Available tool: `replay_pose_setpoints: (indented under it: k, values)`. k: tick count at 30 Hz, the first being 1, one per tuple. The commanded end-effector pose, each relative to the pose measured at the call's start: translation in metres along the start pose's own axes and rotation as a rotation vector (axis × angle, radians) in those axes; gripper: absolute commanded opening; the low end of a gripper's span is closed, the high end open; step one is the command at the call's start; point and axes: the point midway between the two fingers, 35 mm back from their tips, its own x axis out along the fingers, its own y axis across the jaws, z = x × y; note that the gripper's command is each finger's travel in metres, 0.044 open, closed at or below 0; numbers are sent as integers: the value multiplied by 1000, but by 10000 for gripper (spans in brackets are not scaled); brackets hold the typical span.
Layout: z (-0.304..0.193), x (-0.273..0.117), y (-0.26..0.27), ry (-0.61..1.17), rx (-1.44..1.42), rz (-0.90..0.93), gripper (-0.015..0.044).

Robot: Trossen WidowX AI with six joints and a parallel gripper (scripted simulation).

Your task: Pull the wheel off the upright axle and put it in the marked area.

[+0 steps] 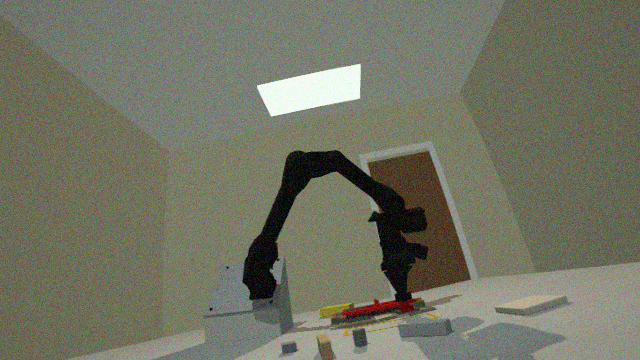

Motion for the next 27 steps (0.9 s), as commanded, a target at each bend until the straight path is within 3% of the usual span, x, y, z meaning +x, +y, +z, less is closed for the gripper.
replay_pose_setpoints:
  k: [1,27]
  values:
    - [0,-11,2,-14,-14,1,0]
    - [0,-20,2,-16,-16,1,0]
